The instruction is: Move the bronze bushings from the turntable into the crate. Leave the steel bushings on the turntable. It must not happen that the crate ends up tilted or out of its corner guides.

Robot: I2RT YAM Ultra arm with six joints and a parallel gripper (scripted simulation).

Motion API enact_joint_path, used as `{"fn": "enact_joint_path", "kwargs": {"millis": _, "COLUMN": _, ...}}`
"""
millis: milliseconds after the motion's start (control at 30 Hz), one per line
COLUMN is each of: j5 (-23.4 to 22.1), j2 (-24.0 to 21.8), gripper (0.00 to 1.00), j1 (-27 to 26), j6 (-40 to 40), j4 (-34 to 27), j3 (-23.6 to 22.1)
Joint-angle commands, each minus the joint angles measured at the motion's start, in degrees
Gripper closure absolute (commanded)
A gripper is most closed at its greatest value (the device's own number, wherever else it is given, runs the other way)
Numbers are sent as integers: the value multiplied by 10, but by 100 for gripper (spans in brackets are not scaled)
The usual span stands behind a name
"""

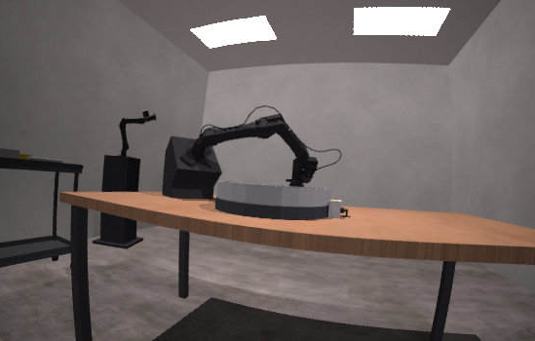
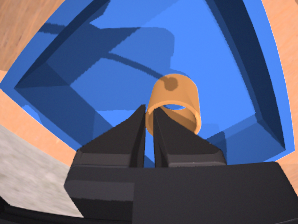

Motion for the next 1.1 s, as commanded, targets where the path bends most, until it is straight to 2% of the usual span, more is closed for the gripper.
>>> {"fn": "enact_joint_path", "kwargs": {"millis": 0, "j5": 1, "j2": -21, "gripper": 100, "j1": 17, "j6": -3, "j4": 4, "j3": 7}}
{"fn": "enact_joint_path", "kwargs": {"millis": 1067, "j5": 2, "j2": -21, "gripper": 100, "j1": 17, "j6": -2, "j4": -8, "j3": 16}}
